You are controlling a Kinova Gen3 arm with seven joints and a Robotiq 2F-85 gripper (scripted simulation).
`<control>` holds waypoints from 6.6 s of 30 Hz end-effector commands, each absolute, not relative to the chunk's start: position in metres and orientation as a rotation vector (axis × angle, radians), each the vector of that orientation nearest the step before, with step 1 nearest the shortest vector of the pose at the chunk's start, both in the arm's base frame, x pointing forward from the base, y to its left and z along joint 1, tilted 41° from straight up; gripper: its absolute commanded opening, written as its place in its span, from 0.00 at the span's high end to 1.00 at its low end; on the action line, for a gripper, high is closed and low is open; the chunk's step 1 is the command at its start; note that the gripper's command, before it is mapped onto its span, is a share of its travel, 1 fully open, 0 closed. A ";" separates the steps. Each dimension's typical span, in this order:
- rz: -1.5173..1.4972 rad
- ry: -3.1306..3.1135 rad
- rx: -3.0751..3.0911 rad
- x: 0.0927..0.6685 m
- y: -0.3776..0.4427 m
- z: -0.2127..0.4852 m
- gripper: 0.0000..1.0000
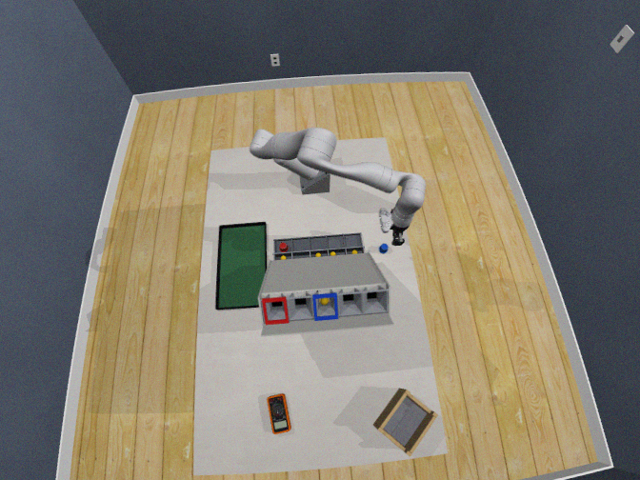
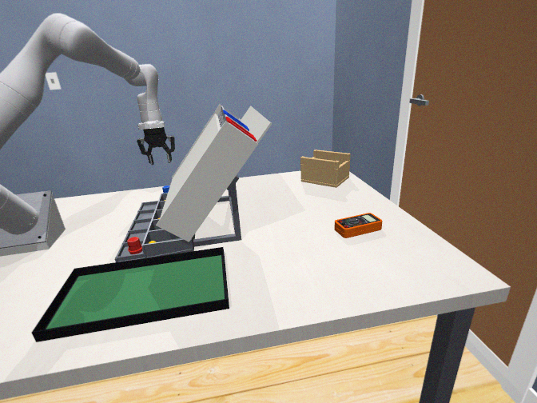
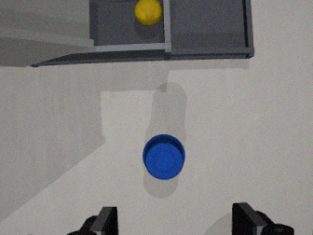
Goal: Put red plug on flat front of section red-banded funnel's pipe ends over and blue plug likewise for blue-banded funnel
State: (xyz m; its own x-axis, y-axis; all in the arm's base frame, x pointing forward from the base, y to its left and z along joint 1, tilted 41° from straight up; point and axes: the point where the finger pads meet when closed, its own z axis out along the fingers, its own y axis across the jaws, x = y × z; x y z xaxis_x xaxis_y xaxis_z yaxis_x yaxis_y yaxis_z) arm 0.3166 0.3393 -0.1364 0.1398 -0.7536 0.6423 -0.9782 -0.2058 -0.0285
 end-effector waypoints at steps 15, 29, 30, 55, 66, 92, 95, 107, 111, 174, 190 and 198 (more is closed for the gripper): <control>0.763 -1.662 2.028 0.339 0.270 -0.199 0.30; 0.767 -1.648 2.026 0.343 0.254 -0.218 0.30; 0.767 -1.648 2.026 0.343 0.254 -0.218 0.30; 0.766 -1.644 2.019 0.341 0.253 -0.217 1.00; 0.766 -1.644 2.019 0.341 0.253 -0.217 1.00; 0.766 -1.646 2.021 0.327 0.315 -0.142 1.00; 0.766 -1.646 2.021 0.325 0.328 -0.129 1.00; 0.864 -1.978 1.796 0.326 0.325 -0.133 1.00; 0.909 -2.138 1.658 0.326 0.325 -0.133 1.00; 1.120 -3.009 0.329 0.333 0.151 0.019 1.00; 1.150 -2.990 0.312 0.333 0.061 0.108 1.00; 1.150 -2.990 0.312 0.333 0.061 0.108 1.00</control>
